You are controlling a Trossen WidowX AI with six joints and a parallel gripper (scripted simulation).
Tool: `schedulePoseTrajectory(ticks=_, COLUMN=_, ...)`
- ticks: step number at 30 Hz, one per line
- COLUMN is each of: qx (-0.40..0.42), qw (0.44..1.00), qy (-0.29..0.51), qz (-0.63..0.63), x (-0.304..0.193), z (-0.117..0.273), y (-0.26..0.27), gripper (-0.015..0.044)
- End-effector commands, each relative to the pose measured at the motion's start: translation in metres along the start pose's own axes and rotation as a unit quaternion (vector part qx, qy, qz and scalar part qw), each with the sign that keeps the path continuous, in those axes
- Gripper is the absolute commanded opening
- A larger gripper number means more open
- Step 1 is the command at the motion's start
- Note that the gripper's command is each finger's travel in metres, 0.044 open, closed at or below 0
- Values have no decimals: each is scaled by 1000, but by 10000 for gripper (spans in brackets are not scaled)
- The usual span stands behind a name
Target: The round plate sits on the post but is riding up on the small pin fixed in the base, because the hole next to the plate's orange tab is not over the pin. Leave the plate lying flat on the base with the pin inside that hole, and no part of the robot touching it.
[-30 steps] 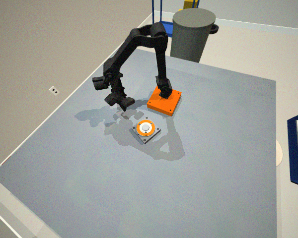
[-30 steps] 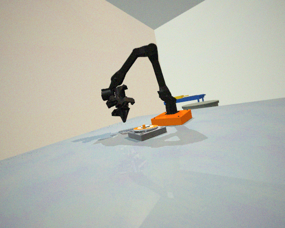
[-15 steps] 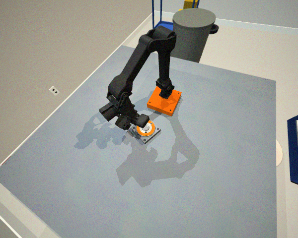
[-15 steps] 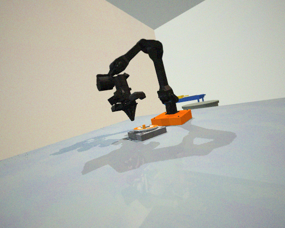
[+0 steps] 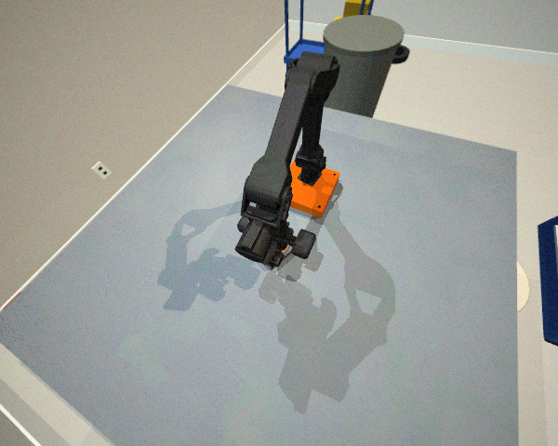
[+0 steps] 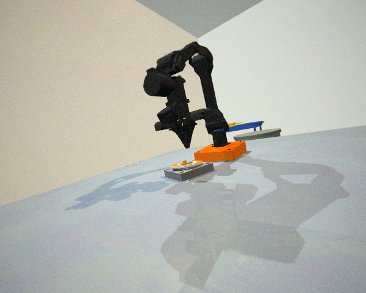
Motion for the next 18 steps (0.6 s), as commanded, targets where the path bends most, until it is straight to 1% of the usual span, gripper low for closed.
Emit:
schedulePoseTrajectory(ticks=1, qx=-6, qw=1000, qy=-5, qz=-2, x=1, z=-2, y=3, gripper=0)
schedulePoseTrajectory(ticks=9, qx=-6, qw=1000, qy=-5, qz=-2, x=1, z=-43, y=3, gripper=0)
schedulePoseTrajectory(ticks=18, qx=-7, qw=1000, qy=-5, qz=-2, x=4, z=-43, y=-1, gripper=0)
Point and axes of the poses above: the point midway between the two fingers, 35 mm back from their tips, its own z axis back along the fingers, its own y axis across the jaws, x = y × z, the point moved 9 cm from there along z, back along the fingers, and after that the axes turned 1 degree about z, right-handed, at the moved point
